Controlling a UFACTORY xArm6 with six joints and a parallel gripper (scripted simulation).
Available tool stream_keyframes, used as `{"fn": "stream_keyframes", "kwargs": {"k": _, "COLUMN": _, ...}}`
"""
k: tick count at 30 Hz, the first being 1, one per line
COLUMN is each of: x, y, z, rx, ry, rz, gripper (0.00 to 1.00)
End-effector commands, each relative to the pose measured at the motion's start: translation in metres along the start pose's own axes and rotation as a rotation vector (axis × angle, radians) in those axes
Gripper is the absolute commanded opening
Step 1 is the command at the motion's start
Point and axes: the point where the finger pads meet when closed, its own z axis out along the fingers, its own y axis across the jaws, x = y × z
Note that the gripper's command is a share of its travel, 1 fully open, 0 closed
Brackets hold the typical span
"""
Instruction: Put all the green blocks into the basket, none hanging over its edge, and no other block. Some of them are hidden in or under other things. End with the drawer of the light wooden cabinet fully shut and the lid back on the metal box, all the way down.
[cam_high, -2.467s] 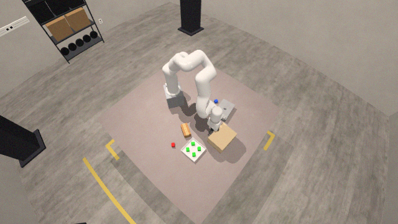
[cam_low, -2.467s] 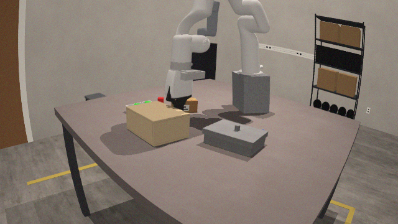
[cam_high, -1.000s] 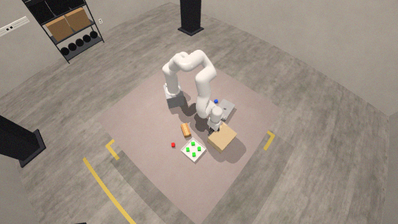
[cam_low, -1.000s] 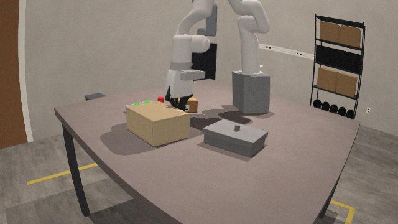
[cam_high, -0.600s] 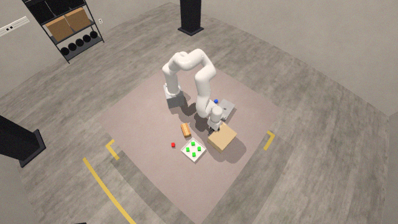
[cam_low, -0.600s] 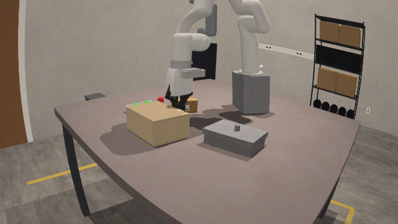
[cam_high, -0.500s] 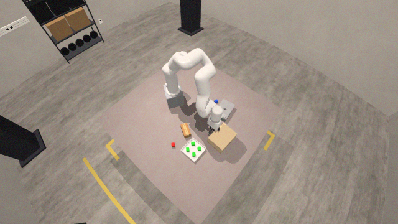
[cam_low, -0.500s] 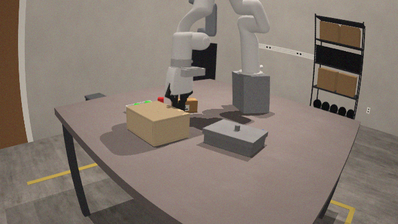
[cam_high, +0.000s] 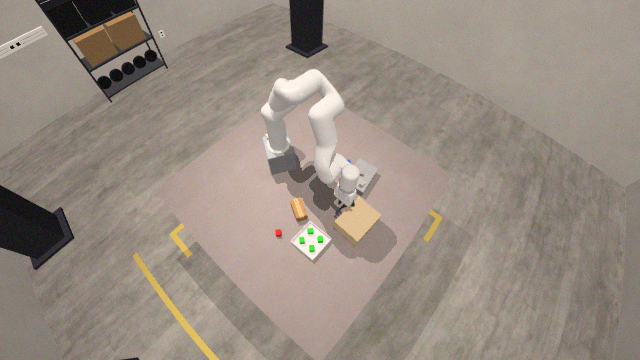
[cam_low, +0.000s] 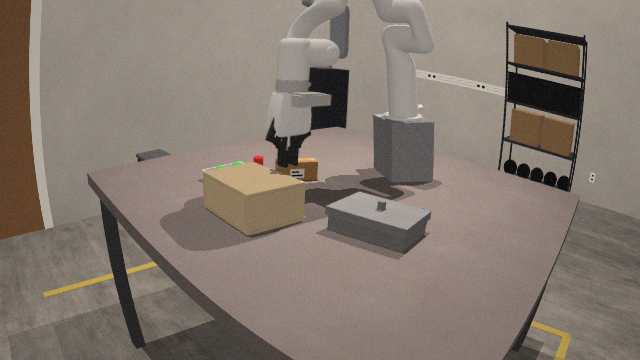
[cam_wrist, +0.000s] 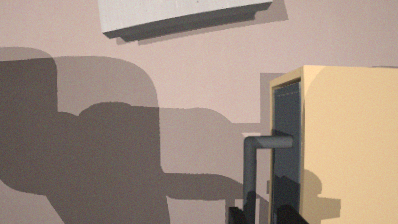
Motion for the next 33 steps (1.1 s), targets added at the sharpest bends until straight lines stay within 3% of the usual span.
{"fn": "stream_keyframes", "kwargs": {"k": 1, "x": 0.0, "y": 0.001, "z": -0.017, "rx": -0.003, "ry": 0.0, "rz": 0.0, "gripper": 0.24}}
{"fn": "stream_keyframes", "kwargs": {"k": 17, "x": 0.0, "y": 0.001, "z": -0.061, "rx": -0.003, "ry": 0.0, "rz": 0.0, "gripper": 0.24}}
{"fn": "stream_keyframes", "kwargs": {"k": 33, "x": 0.0, "y": 0.0, "z": -0.07, "rx": -0.003, "ry": 0.0, "rz": 0.0, "gripper": 0.24}}
